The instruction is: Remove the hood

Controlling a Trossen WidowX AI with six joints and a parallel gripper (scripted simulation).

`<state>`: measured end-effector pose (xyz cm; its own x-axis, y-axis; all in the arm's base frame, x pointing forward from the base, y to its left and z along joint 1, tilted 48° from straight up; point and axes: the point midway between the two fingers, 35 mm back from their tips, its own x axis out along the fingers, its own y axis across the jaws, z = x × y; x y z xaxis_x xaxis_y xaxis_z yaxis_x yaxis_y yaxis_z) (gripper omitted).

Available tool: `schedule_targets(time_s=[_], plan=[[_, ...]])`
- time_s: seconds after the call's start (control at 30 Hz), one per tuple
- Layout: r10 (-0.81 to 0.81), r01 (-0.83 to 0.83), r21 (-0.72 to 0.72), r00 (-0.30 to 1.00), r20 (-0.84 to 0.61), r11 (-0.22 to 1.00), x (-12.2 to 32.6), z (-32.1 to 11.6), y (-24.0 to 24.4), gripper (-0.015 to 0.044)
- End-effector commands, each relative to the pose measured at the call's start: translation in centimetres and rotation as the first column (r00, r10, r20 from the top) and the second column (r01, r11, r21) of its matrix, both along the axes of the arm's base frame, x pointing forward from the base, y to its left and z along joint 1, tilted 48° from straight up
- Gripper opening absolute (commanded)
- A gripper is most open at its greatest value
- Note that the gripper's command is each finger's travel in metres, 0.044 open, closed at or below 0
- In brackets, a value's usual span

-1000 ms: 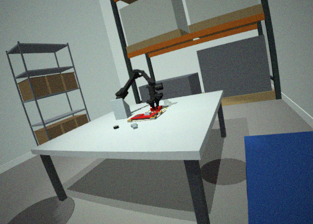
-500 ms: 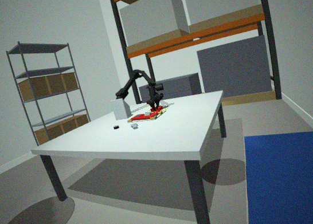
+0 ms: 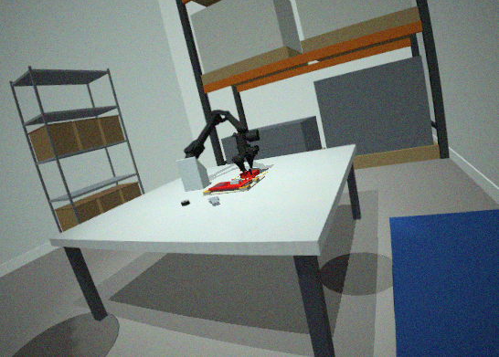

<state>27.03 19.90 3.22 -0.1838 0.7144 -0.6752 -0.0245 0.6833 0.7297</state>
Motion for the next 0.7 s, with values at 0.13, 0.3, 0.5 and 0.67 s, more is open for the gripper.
schedule_targets(time_s=[0.13,0.3,0.5,0.67], plan=[[-0.007,0.007,0.015,1.000,0.020,1.000,1.05,3.57,-3.21,0.0440],[-0.007,0.007,0.015,1.000,0.020,1.000,1.05,3.57,-3.21,0.0440],[-0.007,0.007,0.015,1.000,0.020,1.000,1.05,3.57,-3.21,0.0440],[-0.007,0.007,0.015,1.000,0.020,1.000,1.05,3.57,-3.21,0.0440]])
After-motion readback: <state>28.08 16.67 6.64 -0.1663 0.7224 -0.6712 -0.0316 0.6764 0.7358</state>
